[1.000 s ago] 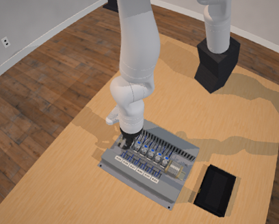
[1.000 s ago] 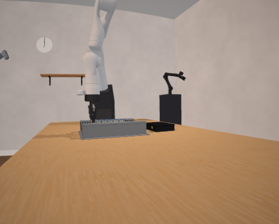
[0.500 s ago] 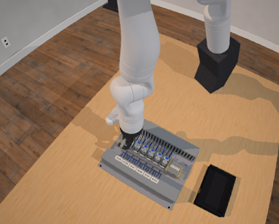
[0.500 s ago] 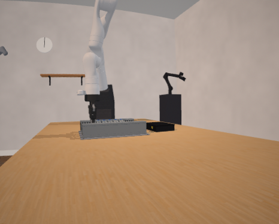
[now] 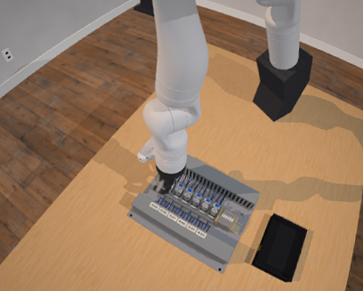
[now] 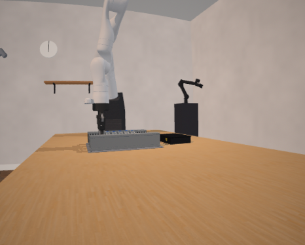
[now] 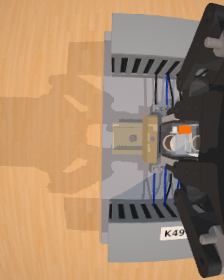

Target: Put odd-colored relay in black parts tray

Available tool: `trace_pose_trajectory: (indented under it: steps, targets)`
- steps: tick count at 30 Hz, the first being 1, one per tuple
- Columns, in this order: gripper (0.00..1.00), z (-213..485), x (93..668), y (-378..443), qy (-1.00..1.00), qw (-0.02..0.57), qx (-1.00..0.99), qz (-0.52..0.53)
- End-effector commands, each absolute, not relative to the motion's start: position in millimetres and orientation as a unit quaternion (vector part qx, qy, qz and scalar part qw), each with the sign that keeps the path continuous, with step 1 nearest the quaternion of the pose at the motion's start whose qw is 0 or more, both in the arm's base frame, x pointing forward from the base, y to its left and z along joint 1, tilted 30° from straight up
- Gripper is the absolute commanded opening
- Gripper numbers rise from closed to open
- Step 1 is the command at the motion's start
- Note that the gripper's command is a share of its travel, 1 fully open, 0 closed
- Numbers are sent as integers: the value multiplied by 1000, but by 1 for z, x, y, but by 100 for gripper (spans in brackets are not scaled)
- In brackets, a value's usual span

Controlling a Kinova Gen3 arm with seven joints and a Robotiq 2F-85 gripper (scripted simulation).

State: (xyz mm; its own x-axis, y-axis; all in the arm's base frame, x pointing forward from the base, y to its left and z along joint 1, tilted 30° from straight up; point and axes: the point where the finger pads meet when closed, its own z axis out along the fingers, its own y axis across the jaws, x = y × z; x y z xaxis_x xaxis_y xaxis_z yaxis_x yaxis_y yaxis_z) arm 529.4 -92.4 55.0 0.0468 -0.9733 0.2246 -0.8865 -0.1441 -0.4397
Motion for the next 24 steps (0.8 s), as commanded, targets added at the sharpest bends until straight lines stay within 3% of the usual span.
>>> trace_pose_trajectory:
  steps: [1, 24]
  targets:
    - [0, 60, 530, -91, 648, 94, -717, -240]
    - [0, 71, 524, -89, 648, 94, -717, -240]
